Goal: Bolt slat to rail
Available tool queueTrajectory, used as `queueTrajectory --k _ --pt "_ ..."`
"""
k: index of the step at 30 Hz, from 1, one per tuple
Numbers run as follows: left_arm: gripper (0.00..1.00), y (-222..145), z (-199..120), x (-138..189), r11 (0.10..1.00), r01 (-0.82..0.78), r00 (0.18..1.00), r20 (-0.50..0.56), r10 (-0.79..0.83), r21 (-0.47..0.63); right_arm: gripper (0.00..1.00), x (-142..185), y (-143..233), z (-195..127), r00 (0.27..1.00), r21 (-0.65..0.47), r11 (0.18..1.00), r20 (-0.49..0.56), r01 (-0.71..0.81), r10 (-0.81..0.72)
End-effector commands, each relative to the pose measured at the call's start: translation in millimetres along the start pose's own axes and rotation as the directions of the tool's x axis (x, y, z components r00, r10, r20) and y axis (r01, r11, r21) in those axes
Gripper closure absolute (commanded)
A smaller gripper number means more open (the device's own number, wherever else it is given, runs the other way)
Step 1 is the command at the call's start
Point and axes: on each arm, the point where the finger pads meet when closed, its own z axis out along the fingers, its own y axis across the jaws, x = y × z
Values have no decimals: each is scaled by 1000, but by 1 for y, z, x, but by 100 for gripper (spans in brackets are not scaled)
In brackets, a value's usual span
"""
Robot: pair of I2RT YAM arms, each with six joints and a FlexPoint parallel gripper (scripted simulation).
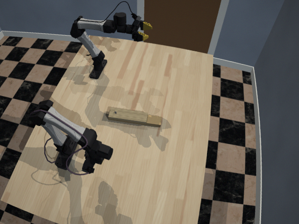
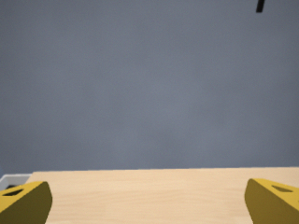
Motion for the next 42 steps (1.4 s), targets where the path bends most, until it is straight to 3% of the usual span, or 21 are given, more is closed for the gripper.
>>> queueTrajectory --k 1,3,8,18,20,27,35,37,42 --pt "0 -2 0 -6 1000 -3 1000 18 3 12 86 12 12 -7 961 1 961 -6 278 -278" --pt "0 -2 0 -6 1000 -3 1000 18 3 12 86 12 12 -7 961 1 961 -6 278 -278" --pt "0 -2 0 -6 1000 -3 1000 18 3 12 86 33 24 -11 840 1 840 -4 543 -543" --pt "0 -2 0 -6 1000 -3 1000 18 3 12 86 79 41 -15 427 -1 427 -3 904 -904" --pt "0 -2 0 -6 1000 -3 1000 18 3 12 86 79 41 -15 427 -1 427 -3 904 -904" --pt "0 -2 0 -6 1000 -3 1000 18 3 12 86 113 47 -17 73 -2 73 -3 997 -997" --pt "0 -2 0 -6 1000 -3 1000 18 3 12 86 153 48 -18 -323 -2 -323 -2 946 -946" --pt "0 -2 0 -6 1000 -3 1000 18 3 12 86 153 48 -18 -323 -2 -323 -2 946 -946" --pt "0 -2 0 -6 1000 -3 1000 18 3 12 86 177 46 -18 -541 -2 -541 -1 841 -841"
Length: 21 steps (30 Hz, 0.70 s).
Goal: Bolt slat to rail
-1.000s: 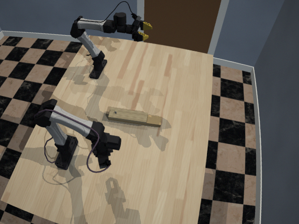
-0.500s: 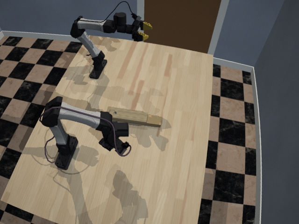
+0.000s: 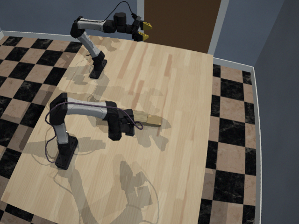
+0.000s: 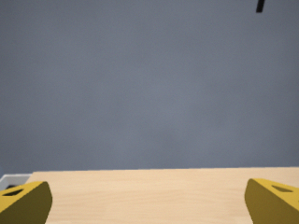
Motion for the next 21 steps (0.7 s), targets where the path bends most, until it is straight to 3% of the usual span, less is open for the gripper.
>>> queueTrajectory --k 1,10,12,21 --pt "0 -2 0 -6 1000 -3 1000 18 3 12 86 -7 18 -4 973 -5 973 -7 229 -229" --pt "0 -2 0 -6 1000 -3 1000 18 3 12 86 -14 62 -3 796 -7 796 -5 605 -605" --pt "0 -2 0 -6 1000 -3 1000 18 3 12 86 -14 62 -3 796 -7 796 -5 605 -605" --pt "0 -2 0 -6 1000 -3 1000 18 3 12 86 -15 106 0 497 -8 497 -2 868 -868"
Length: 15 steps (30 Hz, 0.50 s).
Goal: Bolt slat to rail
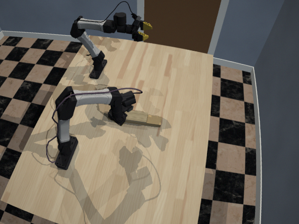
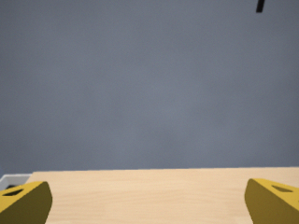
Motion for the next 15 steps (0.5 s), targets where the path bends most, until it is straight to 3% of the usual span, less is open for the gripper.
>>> queueTrajectory --k 1,6,8,15 --pt "0 -2 0 -6 1000 -3 1000 18 3 12 86 -15 12 -2 976 -9 976 -6 220 -220" --pt "0 -2 0 -6 1000 -3 1000 18 3 12 86 -33 30 0 906 -10 906 -4 423 -423" --pt "0 -2 0 -6 1000 -3 1000 18 3 12 86 -33 30 0 906 -10 906 -4 423 -423" --pt "0 -2 0 -6 1000 -3 1000 18 3 12 86 -54 57 3 745 -10 745 -2 667 -668"
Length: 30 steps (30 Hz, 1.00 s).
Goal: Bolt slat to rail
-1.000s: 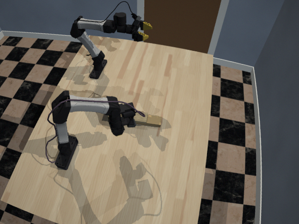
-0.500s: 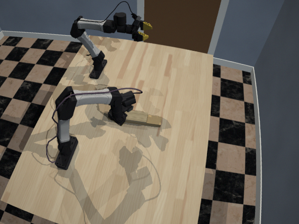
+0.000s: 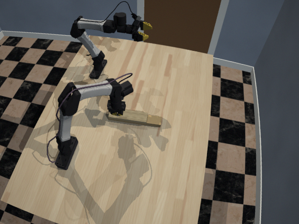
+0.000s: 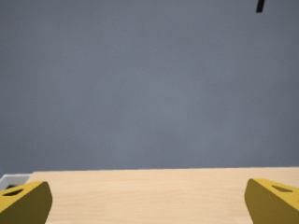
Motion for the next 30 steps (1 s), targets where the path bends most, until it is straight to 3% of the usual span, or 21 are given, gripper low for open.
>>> queueTrajectory --k 1,6,30 --pt "0 -2 0 -6 1000 -3 1000 18 3 12 86 -19 6 -1 978 -11 978 -4 206 -206" --pt "0 -2 0 -6 1000 -3 1000 18 3 12 86 -35 14 6 938 -24 938 -8 345 -345" --pt "0 -2 0 -6 1000 -3 1000 18 3 12 86 -34 12 0 941 -9 941 -2 338 -338"
